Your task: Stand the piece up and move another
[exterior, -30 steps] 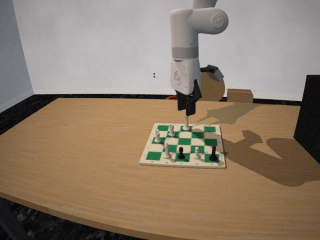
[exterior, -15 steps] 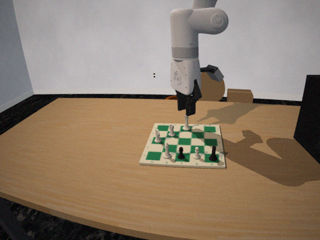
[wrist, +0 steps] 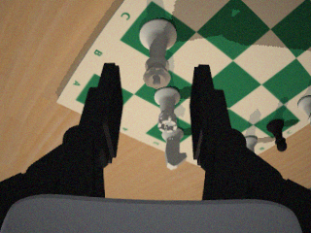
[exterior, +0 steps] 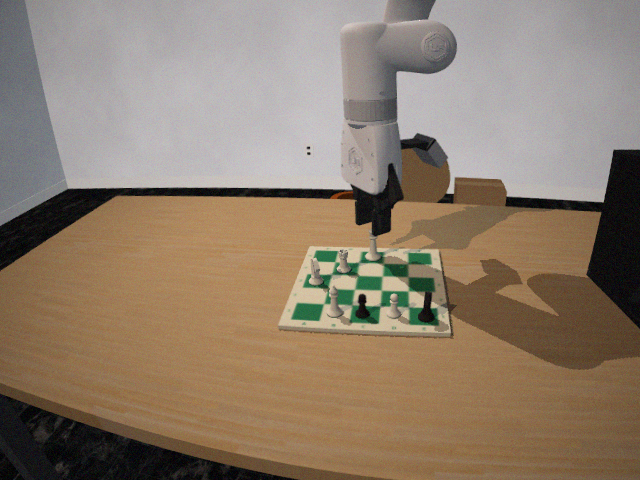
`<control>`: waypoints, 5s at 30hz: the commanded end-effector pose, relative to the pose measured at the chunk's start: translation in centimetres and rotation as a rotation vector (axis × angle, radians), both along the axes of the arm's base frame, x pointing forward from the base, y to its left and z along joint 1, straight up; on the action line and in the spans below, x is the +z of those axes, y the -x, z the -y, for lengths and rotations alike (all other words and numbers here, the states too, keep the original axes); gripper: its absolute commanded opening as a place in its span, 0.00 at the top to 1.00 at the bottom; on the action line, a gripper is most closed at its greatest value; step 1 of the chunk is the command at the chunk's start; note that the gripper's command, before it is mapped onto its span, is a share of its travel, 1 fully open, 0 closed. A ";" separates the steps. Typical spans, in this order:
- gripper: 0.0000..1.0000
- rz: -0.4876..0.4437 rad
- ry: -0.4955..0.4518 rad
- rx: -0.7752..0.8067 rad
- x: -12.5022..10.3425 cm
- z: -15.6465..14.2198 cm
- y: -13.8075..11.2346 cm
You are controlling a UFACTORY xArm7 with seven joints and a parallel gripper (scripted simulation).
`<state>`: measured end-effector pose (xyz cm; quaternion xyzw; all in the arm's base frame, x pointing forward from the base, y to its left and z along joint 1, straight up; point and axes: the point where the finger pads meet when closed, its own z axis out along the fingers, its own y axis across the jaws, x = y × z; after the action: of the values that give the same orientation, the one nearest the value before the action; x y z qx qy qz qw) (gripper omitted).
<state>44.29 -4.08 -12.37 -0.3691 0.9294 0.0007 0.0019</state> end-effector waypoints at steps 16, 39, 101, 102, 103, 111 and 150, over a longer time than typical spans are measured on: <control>0.58 0.003 0.001 0.000 -3.1 0.0 -0.2; 0.58 0.003 0.001 0.000 -3.1 0.0 -0.2; 1.00 0.003 0.001 0.000 1.0 0.0 -0.1; 1.00 0.003 0.001 0.000 1.8 0.0 -0.1; 1.00 0.003 0.001 0.000 2.6 0.0 -0.1; 1.00 0.003 0.001 0.000 6.2 0.0 -0.1; 1.00 0.004 0.001 0.080 6.1 5.8 -4.6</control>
<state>48.76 -9.82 -6.26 -0.4059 0.9139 0.0009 0.0019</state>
